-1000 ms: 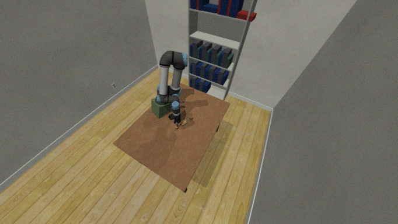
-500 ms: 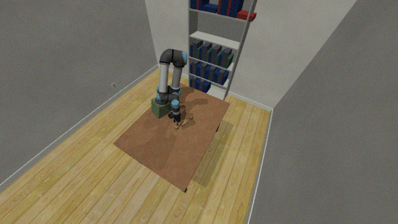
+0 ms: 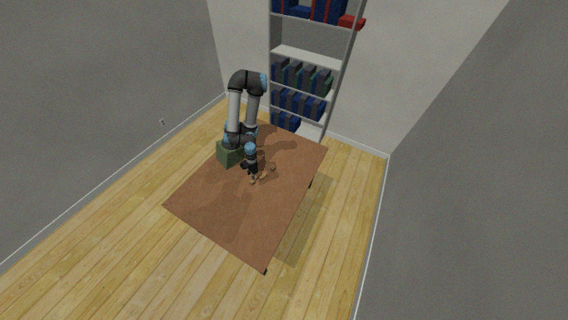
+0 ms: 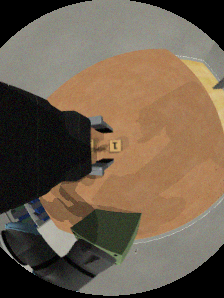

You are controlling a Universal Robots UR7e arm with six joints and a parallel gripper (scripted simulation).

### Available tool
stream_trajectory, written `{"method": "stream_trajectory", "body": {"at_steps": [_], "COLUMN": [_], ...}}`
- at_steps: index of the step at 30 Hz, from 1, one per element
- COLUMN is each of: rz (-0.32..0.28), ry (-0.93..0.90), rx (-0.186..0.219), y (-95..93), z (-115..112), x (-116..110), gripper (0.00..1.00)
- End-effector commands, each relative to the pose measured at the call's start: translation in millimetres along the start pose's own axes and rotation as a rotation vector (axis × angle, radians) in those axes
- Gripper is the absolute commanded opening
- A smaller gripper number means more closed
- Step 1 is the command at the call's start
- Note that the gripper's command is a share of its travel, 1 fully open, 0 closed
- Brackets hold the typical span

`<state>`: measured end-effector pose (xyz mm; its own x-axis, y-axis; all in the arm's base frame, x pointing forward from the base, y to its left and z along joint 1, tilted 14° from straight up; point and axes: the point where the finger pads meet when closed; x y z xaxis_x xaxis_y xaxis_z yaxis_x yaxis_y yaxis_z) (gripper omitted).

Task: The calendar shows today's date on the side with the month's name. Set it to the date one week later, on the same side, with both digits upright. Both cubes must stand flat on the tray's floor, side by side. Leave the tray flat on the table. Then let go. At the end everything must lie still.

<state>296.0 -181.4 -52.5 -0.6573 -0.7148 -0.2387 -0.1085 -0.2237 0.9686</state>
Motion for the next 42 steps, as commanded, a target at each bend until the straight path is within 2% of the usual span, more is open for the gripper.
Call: {"method": "stream_trajectory", "body": {"at_steps": [1, 15, 27, 42], "rz": [0.0, 0.0, 0.002, 0.005], "ry": [0.0, 0.021, 0.141, 0.549], "rx": [0.001, 0.001, 0.001, 0.001], "y": [0.3, 0.3, 0.0, -1.1], "z": [-0.4, -0.9, -3.5, -10.3], "x": [0.1, -1.1, -8.4, -35.7], "gripper": [1.0, 1.0, 1.0, 1.0]}}
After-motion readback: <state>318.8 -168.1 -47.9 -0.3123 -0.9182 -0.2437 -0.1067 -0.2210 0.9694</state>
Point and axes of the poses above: the point where the finger pads meet when closed, its own y axis back along the fingers, its own z axis across the jaws, x = y × z, and after that the axes turned 15 degrees about -y, right-handed
